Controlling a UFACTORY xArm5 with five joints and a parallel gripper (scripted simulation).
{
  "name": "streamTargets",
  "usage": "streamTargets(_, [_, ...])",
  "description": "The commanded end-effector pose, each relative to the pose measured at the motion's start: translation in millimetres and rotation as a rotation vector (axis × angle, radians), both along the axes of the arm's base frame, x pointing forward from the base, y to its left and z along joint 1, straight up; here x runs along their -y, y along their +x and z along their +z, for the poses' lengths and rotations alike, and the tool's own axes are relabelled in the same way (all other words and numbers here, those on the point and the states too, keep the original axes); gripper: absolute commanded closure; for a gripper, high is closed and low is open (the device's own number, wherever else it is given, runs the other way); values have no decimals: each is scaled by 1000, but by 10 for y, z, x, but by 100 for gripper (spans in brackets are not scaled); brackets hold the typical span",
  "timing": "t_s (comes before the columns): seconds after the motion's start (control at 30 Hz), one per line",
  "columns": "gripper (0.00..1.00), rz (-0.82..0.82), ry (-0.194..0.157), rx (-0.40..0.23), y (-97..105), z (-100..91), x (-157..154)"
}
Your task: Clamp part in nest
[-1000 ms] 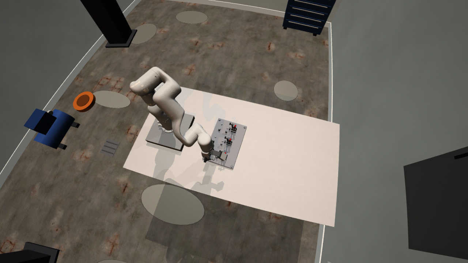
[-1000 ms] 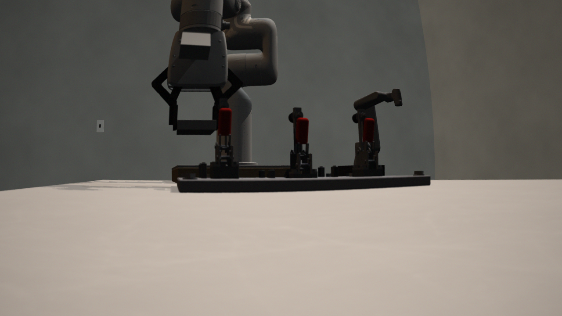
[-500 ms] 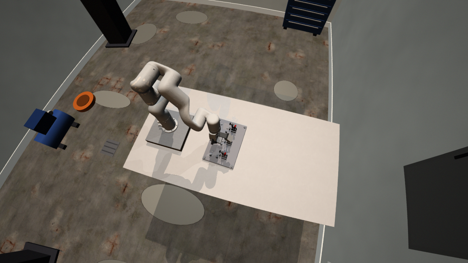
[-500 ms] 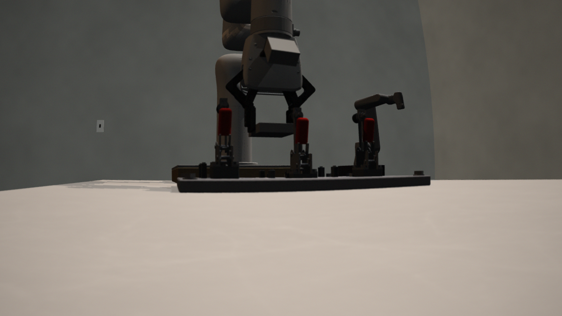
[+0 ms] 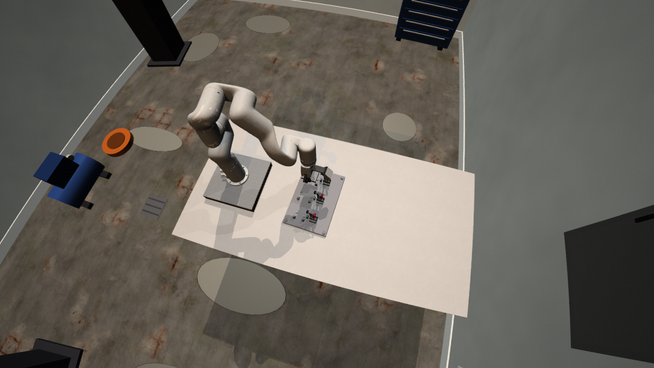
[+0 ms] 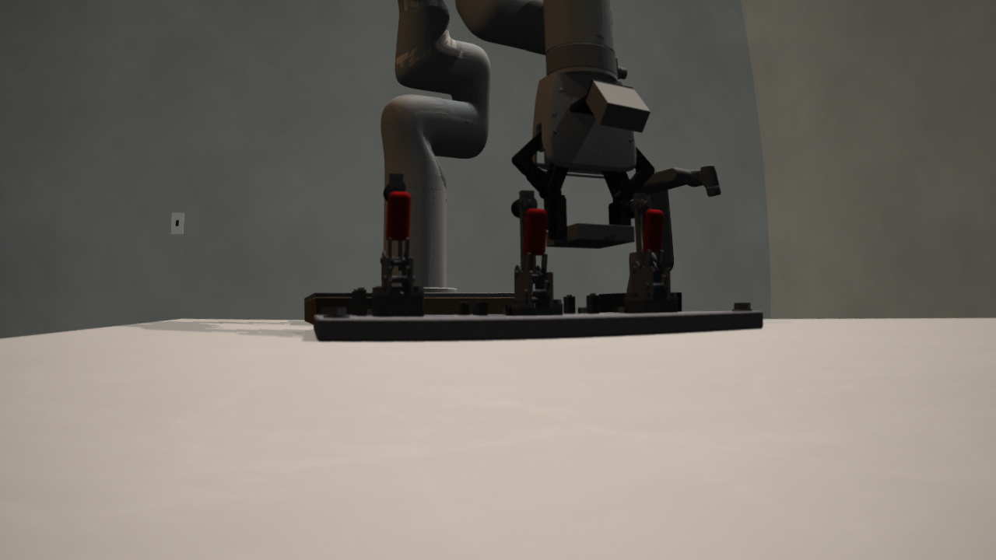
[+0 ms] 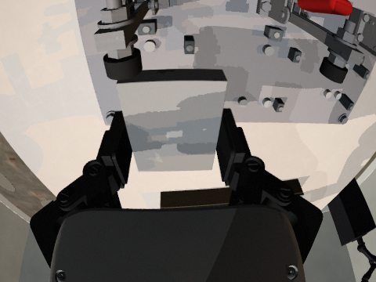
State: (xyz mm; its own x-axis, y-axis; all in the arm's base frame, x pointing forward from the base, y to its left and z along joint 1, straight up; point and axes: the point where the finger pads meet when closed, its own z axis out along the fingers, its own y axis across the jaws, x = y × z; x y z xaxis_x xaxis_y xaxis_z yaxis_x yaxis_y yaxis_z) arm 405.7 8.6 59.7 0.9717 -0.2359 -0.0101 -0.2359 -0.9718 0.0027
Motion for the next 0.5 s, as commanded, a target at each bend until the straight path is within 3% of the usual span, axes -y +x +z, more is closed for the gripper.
streamTargets(0.0, [100, -3, 0, 2, 58, 4, -123])
streamTargets(0.47, [100, -3, 0, 2, 82, 1, -221])
